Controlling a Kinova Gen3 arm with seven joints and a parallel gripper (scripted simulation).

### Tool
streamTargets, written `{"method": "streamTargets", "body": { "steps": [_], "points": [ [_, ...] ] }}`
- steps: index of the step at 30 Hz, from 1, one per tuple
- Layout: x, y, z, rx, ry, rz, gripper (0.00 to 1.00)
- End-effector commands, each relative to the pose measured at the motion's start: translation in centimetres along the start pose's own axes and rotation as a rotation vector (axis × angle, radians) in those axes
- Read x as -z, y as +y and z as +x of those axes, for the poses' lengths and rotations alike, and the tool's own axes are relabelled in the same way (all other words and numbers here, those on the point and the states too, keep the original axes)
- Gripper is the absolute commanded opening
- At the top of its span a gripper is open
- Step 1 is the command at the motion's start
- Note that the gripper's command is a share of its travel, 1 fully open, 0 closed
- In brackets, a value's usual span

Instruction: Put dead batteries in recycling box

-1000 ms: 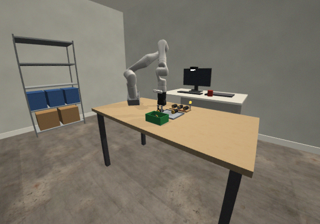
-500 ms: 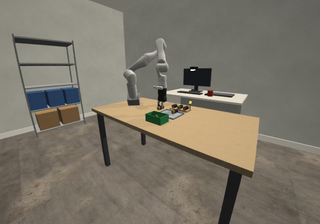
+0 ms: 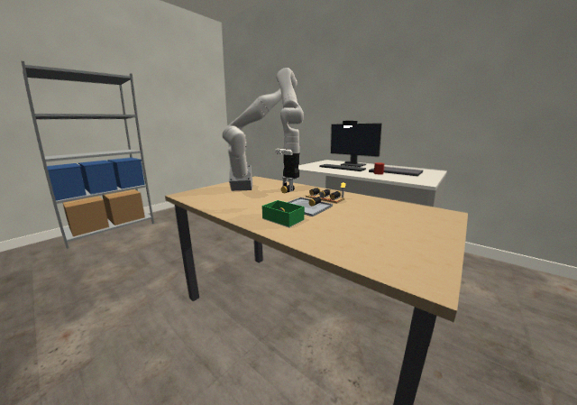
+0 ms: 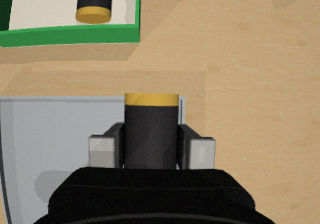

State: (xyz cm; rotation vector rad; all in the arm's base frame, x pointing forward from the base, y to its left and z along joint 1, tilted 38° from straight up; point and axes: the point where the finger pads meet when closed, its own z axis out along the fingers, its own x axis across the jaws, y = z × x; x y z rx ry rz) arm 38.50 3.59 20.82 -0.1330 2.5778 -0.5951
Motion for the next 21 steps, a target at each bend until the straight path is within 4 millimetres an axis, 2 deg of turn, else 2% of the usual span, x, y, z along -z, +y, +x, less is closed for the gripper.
{"method": "streamTargets", "body": {
  "steps": [1,5,7,11,21],
  "points": [
    [1.9,0.7,-0.4,0.017,-0.017,-0.01,0.57],
    [4.1,0.7,-0.4,0.017,-0.017,-0.01,0.57],
    [4.1,0.7,-0.4,0.017,-0.017,-0.01,0.57],
    [5.4,0.7,-0.4,0.017,-0.017,-0.01,0.57],
    [5.7,0.5,-0.6,0.017,-0.017,-0.01,0.57]
  ]
}}
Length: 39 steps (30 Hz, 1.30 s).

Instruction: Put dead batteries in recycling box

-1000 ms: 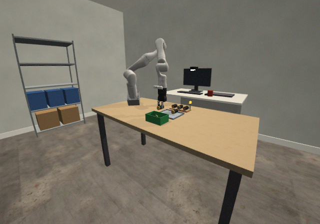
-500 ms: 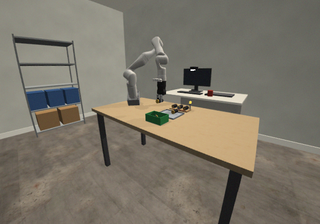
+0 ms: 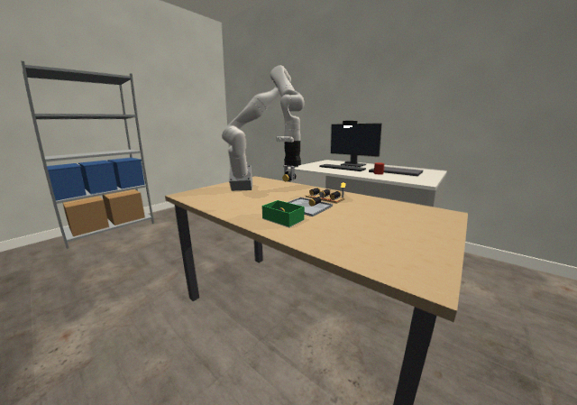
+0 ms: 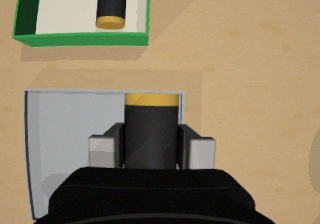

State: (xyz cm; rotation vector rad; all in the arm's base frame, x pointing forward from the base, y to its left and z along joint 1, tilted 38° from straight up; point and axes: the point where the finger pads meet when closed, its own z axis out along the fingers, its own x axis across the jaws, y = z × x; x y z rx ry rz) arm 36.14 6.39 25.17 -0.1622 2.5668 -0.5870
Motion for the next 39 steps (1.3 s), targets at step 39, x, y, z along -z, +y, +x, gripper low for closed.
{"method": "streamTargets", "body": {
  "steps": [39],
  "points": [
    [0.1,-14.0,-10.9,0.0,-0.002,-0.001,0.57]
  ]
}}
